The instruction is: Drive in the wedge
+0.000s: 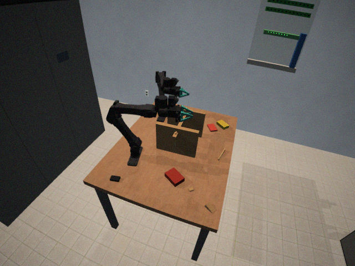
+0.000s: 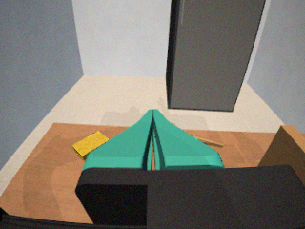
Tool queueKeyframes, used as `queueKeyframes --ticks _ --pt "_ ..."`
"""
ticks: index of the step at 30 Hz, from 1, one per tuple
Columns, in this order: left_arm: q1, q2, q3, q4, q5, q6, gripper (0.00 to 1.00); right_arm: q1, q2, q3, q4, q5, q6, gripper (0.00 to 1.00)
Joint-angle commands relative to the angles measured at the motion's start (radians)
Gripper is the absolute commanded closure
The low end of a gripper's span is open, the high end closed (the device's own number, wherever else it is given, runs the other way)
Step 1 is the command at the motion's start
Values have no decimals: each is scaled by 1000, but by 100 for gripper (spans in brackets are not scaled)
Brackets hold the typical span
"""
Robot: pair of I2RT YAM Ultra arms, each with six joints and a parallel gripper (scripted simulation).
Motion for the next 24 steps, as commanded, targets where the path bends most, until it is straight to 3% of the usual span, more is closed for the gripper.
queueKeyframes --ticks 1,7,14,16,24 --pt "14 11 51 -44 29 -21 100 2 -6 38 8 6 -4 55" --pt "47 59 109 -223 125 -100 100 2 -6 38 8 6 -4 55" --pt "119 144 241 -542 283 -242 100 2 -6 38 8 6 -4 55" --pt "119 144 241 -542 283 -242 100 2 -6 38 8 6 -4 55" --pt "211 263 432 -910 470 -401 100 2 -6 38 8 6 -4 55"
